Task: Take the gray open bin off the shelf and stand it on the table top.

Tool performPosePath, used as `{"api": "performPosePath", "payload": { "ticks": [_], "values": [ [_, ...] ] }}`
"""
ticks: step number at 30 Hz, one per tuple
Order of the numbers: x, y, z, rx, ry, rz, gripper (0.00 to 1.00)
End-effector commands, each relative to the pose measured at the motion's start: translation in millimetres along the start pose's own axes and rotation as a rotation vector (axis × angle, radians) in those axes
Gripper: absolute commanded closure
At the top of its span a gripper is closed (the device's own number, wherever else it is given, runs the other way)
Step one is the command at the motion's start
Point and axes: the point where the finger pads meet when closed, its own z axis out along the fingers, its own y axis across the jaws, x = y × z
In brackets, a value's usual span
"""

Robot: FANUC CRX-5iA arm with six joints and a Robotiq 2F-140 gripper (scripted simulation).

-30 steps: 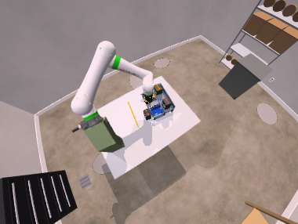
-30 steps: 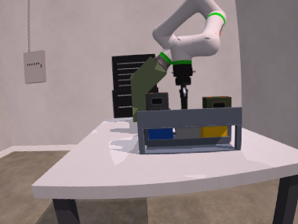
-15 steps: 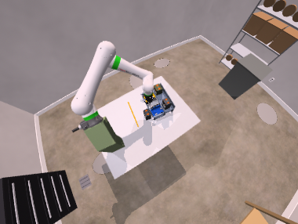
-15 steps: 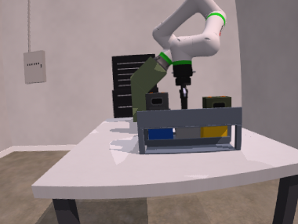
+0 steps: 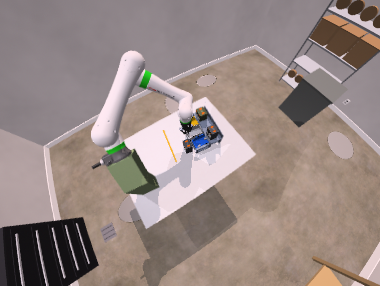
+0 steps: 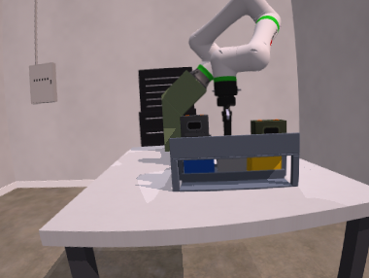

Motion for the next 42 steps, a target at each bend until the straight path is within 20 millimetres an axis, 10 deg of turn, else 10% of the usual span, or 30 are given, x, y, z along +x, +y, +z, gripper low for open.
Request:
{"api": "performPosePath", "payload": {
  "ticks": [1,42],
  "values": [
    [0.1,-0.3,-0.2,0.0,0.0,0.0,1.0],
    [0.1,83.8,-0.2,0.0,0.0,0.0,1.0]
  ]
}}
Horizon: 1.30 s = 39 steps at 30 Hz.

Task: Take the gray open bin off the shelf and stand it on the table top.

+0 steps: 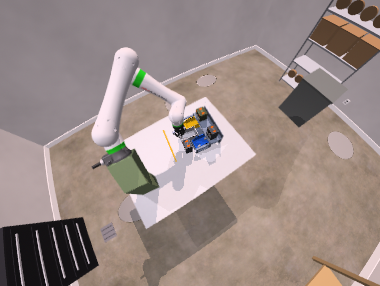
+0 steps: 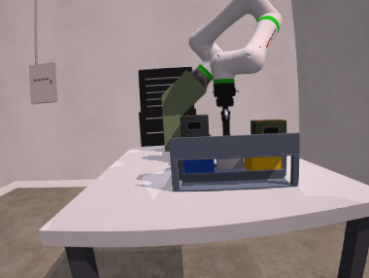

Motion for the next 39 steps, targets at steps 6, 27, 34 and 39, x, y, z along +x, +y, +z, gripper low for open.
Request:
{"api": "performPosePath", "payload": {
  "ticks": [6,27,34,39],
  "values": [
    [0.2,19.9,-0.2,0.001,0.0,0.0,1.0],
    [0.2,49.9,-0.2,0.001,0.0,0.0,1.0],
    [0.3,85.9,-0.2,0.001,0.0,0.0,1.0],
    [0.3,94.9,-0.2,0.001,0.0,0.0,1.0]
  ]
}}
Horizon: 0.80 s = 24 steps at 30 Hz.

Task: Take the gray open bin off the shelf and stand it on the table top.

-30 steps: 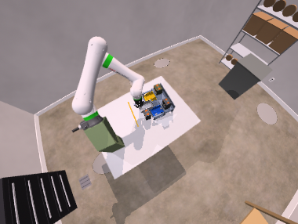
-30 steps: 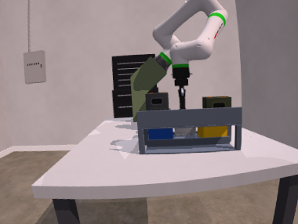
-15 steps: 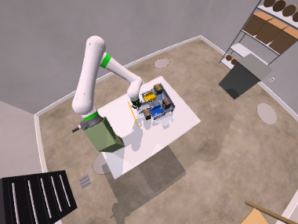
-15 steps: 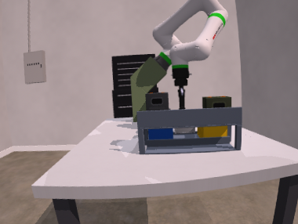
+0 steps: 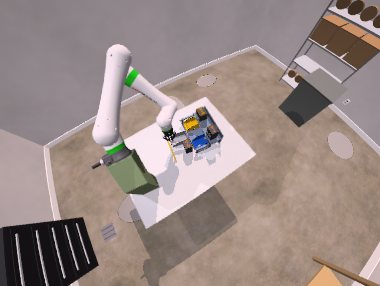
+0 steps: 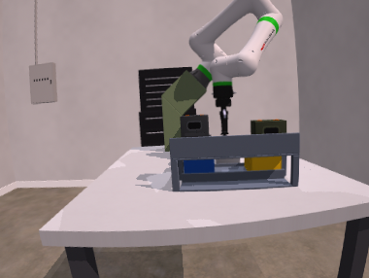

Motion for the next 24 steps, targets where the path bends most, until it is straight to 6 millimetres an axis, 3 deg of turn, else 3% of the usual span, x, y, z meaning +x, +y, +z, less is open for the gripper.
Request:
{"api": "performPosePath", "payload": {
  "ticks": [1,24],
  "values": [
    [-0.3,0.8,-0.4,0.002,-0.001,-0.001,1.0],
    [-0.3,-3.0,-0.4,0.002,-0.001,-0.001,1.0]
  ]
}}
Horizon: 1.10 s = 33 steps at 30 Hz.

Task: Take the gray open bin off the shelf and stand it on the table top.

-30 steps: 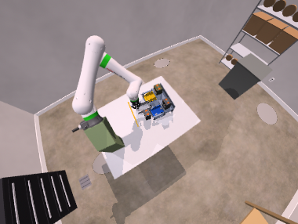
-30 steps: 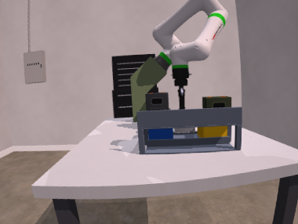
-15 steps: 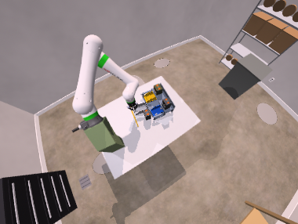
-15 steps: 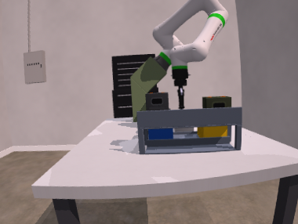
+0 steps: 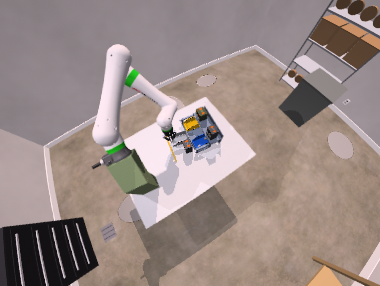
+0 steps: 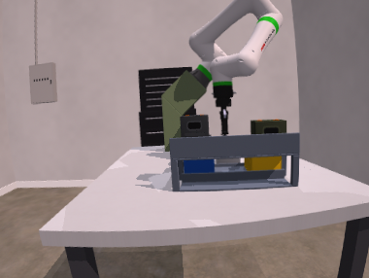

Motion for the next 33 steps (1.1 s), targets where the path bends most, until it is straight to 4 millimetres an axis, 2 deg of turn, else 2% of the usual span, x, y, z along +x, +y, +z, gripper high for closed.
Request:
{"api": "performPosePath", "payload": {
  "ticks": [1,6,33],
  "values": [
    [0.2,-0.2,-0.2,0.0,0.0,0.0,1.0],
    [0.2,-0.2,7.8,0.0,0.0,0.0,1.0],
    [0.2,-0.2,15.8,0.0,0.0,0.0,1.0]
  ]
}}
